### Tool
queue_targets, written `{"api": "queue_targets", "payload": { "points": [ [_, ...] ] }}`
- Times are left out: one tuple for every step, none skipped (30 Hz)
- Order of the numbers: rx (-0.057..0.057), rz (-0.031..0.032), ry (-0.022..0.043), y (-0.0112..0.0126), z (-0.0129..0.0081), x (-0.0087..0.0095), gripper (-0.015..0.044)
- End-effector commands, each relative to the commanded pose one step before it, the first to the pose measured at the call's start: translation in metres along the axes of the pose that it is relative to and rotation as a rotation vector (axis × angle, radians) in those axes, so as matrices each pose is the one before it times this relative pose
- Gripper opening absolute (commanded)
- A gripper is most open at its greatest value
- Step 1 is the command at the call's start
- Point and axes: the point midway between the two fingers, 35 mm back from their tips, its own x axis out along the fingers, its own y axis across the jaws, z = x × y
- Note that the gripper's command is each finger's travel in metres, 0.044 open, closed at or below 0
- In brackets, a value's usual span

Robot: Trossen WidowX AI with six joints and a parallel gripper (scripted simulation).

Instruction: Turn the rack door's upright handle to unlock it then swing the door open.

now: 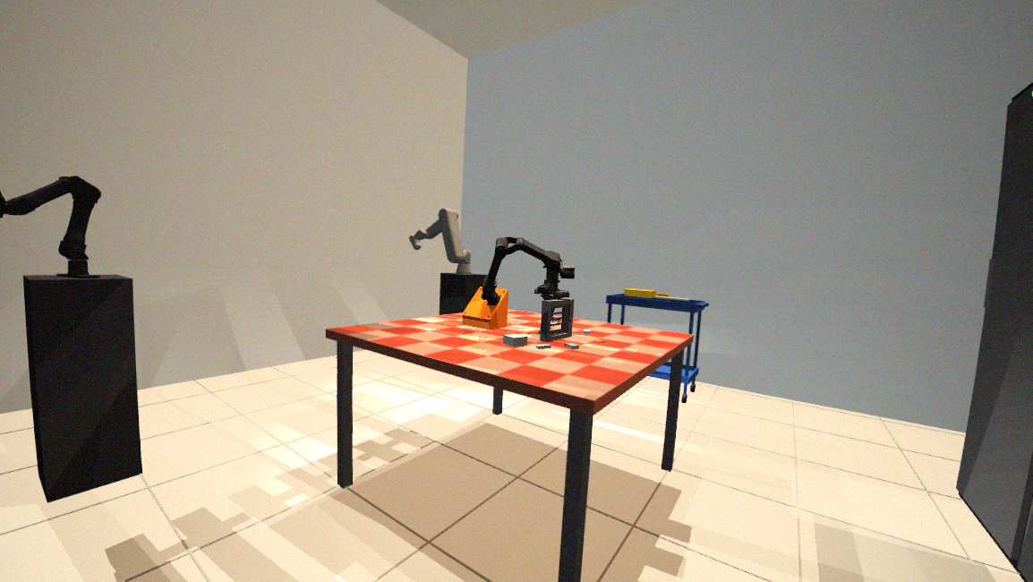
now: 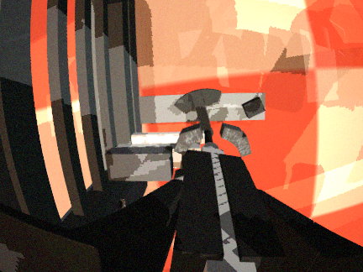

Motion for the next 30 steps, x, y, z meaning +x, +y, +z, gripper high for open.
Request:
{"api": "queue_targets", "payload": {
  "points": [
    [0.0018, -0.00033, -0.00197, -0.00006, 0.00038, 0.00049, 0.0117],
    [0.0, 0.0, 0.0, 0.0, 0.0, 0.0, 0.011],
    [0.0, 0.0, 0.0, 0.0, 0.0, 0.0, 0.0103],
    [0.0, 0.0, 0.0, 0.0, 0.0, 0.0, 0.0097],
    [0.0, 0.0, 0.0, 0.0, 0.0, 0.0, 0.009],
    [0.0, 0.0, 0.0, 0.0, 0.0, 0.0, 0.0083],
    [0.0, 0.0, 0.0, 0.0, 0.0, 0.0, 0.0077],
    [0.0, 0.0, 0.0, 0.0, 0.0, 0.0, 0.007],
    [0.0, 0.0, 0.0, 0.0, 0.0, 0.0, 0.0063],
    [0.0, 0.0, 0.0, 0.0, 0.0, 0.0, 0.0057],
    [0.0, 0.0, 0.0, 0.0, 0.0, 0.0, 0.005],
    [0.0, 0.0, 0.0, 0.0, 0.0, 0.0, 0.0043],
    [0.0, 0.0, 0.0, 0.0, 0.0, 0.0, 0.0037],
    [0.0, 0.0, 0.0, 0.0, 0.0, 0.0, 0.003],
    [0.0, 0.0, 0.0, 0.0, 0.0, 0.0, 0.0023],
    [0.0, 0.0, 0.0, 0.0, 0.0, 0.0, 0.0018],
    [0.0, 0.0, 0.0, 0.0, 0.0, 0.0, 0.0018],
    [0.0, 0.0, 0.0, 0.0, 0.0, 0.0, 0.0018],
    [-0.0037, -0.00001, 0.0, -0.00011, 0.00008, 0.0, 0.0018],
    [-0.011, -0.00002, -0.00001, -0.00032, 0.00024, -0.00001, 0.0018],
    [-0.0183, -0.00003, -0.00001, -0.00055, 0.00039, -0.00001, 0.0018],
    [-0.0212, -0.00003, -0.00002, -0.00064, 0.00045, -0.00001, 0.0018],
    [-0.0224, -0.00003, -0.00002, -0.00069, 0.00046, -0.00001, 0.0018],
    [-0.0224, -0.00003, -0.00002, -0.0007, 0.00045, -0.00001, 0.0018],
    [-0.0224, -0.00003, -0.00002, -0.00071, 0.00044, 0.0, 0.0018],
    [-0.0224, -0.00003, -0.00002, -0.00072, 0.00043, 0.0, 0.0018],
    [-0.0224, -0.00003, -0.00002, -0.00073, 0.00041, 0.0, 0.0018],
    [-0.0216, -0.00004, -0.00002, -0.00075, 0.00041, 0.0, 0.0018],
    [-0.0216, -0.00004, -0.00002, -0.00076, 0.0004, 0.0, 0.0018],
    [-0.0216, -0.00004, -0.00002, -0.00077, 0.00038, 0.0, 0.0018]
  ]
}}
